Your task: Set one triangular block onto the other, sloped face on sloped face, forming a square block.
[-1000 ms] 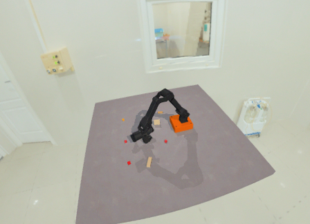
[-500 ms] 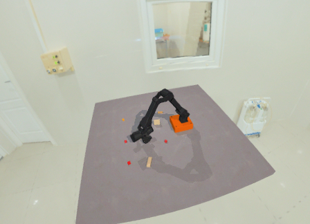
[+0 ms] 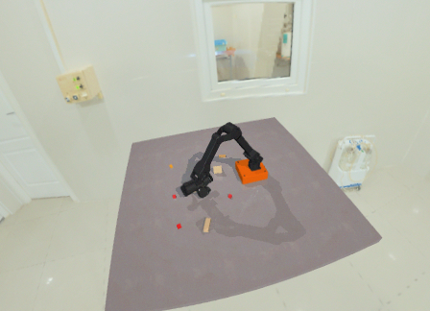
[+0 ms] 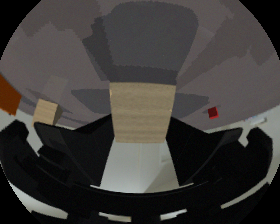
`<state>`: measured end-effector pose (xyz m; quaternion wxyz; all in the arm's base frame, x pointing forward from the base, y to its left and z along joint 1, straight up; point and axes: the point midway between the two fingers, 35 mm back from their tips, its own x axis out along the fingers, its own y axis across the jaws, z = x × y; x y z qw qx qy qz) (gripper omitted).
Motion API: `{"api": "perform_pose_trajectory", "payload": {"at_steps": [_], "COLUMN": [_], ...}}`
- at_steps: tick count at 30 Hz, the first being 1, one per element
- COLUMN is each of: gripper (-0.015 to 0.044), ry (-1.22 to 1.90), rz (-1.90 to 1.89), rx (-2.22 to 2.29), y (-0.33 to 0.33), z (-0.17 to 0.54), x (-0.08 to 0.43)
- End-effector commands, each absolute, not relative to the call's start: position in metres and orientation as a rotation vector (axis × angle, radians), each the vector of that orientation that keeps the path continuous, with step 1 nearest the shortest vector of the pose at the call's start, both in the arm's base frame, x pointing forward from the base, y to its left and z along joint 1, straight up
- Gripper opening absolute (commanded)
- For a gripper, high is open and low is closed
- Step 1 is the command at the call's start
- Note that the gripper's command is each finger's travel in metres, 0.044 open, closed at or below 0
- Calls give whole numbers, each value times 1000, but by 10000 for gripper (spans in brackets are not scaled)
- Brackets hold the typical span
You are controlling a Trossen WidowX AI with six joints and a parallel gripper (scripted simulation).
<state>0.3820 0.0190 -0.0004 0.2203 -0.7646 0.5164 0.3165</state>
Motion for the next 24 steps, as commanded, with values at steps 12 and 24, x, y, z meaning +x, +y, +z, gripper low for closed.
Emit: {"api": "perform_pose_trajectory", "payload": {"at_steps": [12,24], "gripper": [0,0], "ry": [1415,1404], "rz": [857,895], "rx": [-2112,-1986], "y": [20,15], "z": [72,84], "x": [385,384]}}
